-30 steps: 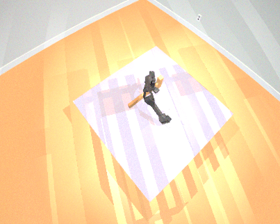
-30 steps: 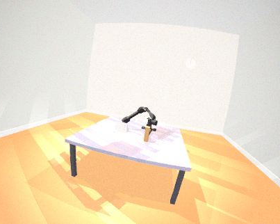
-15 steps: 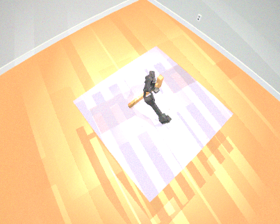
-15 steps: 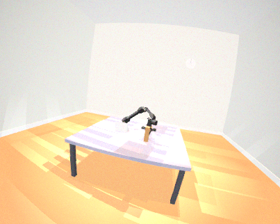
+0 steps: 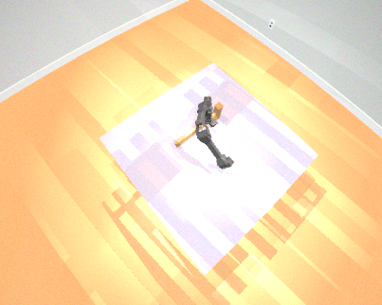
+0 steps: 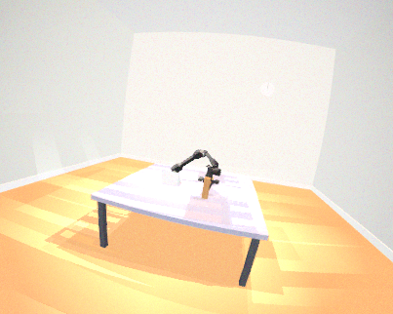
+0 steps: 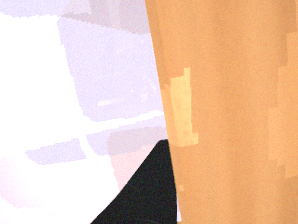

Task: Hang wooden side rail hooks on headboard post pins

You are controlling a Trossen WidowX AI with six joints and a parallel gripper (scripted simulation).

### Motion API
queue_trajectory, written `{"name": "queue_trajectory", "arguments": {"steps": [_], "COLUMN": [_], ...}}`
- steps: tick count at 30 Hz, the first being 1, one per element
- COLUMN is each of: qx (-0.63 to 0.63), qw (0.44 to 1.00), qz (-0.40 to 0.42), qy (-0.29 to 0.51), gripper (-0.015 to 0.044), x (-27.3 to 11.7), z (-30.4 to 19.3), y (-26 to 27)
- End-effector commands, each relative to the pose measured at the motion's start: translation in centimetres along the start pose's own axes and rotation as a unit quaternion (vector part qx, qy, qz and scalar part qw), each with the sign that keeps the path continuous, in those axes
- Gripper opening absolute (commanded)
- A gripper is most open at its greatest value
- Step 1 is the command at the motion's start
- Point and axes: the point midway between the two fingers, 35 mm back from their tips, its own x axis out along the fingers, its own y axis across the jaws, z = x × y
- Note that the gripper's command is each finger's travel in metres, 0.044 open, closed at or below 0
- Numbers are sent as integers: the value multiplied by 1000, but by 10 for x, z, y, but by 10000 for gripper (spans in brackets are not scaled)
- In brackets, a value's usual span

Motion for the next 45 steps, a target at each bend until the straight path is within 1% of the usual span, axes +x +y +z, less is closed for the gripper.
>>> {"name": "queue_trajectory", "arguments": {"steps": [1, 45], "qx": [0, 0], "qw": [1000, 1000], "qz": [-2, -2], "qy": [3, 2], "gripper": [0, 0], "x": [-1, 7], "z": [-2, -2], "y": [0, 0]}}
